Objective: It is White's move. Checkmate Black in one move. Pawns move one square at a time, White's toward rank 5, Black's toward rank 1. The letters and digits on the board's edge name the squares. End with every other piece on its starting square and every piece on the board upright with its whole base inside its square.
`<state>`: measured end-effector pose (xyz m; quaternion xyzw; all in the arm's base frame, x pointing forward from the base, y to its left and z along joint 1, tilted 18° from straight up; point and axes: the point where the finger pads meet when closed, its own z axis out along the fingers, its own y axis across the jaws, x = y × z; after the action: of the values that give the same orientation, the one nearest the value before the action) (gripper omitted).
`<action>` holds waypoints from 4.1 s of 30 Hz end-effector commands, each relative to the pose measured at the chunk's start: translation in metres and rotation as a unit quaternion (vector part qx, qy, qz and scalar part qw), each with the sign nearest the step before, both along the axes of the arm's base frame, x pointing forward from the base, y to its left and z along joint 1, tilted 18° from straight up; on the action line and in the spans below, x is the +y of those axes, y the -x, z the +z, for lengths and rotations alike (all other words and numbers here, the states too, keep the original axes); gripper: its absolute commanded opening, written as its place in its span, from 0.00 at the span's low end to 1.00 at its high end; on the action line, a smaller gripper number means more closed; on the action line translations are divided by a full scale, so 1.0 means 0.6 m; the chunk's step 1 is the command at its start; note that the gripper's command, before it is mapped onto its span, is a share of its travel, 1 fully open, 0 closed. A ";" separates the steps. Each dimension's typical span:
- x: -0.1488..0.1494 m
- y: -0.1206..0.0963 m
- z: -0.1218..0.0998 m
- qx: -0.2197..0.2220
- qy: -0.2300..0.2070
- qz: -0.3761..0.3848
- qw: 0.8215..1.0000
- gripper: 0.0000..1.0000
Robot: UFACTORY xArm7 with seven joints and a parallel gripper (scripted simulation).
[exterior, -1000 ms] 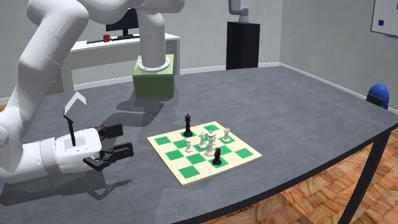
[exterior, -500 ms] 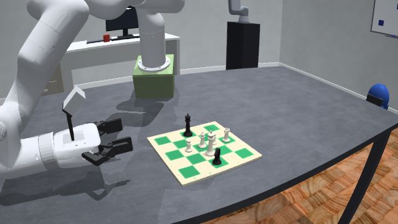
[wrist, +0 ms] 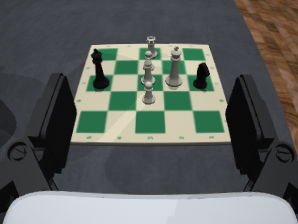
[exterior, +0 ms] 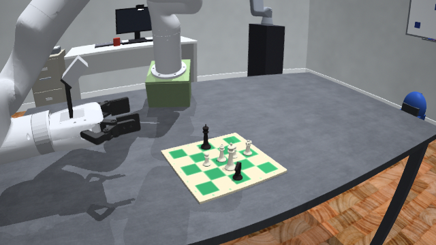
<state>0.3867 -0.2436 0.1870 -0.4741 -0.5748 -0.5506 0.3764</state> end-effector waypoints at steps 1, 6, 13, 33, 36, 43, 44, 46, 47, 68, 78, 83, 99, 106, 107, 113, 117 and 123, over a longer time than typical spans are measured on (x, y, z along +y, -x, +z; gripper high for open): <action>0.001 0.003 0.013 -0.001 0.002 -0.001 1.000 1.00; 0.002 0.001 0.007 -0.005 0.006 0.004 1.000 1.00; 0.024 -0.002 0.005 -0.039 0.042 0.043 0.997 1.00; 0.151 -0.016 -0.015 -0.225 0.245 0.252 0.909 1.00; 0.169 -0.017 -0.018 -0.245 0.269 0.275 0.890 1.00; 0.203 -0.022 -0.022 -0.291 0.318 0.326 0.841 1.00; 0.203 -0.022 -0.022 -0.291 0.318 0.326 0.841 1.00; 0.220 -0.022 -0.026 -0.310 0.341 0.348 0.817 1.00; 0.220 -0.022 -0.026 -0.310 0.341 0.348 0.817 1.00; 0.320 -0.030 -0.042 -0.415 0.459 0.469 0.630 1.00; 0.381 -0.036 -0.051 -0.466 0.515 0.526 0.491 1.00; 0.403 -0.039 -0.055 -0.481 0.532 0.544 0.437 1.00; 0.443 -0.042 -0.060 -0.504 0.556 0.569 0.337 1.00; 0.443 -0.042 -0.060 -0.505 0.556 0.569 0.336 1.00; 0.443 -0.042 -0.060 -0.505 0.556 0.569 0.336 1.00; 0.443 -0.042 -0.060 -0.505 0.556 0.569 0.336 1.00; 0.443 -0.042 -0.060 -0.505 0.556 0.569 0.336 1.00; 0.443 -0.043 -0.062 -0.495 0.569 0.554 0.353 1.00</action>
<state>0.4113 0.0219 0.1494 0.2319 -0.9601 0.1085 -0.1125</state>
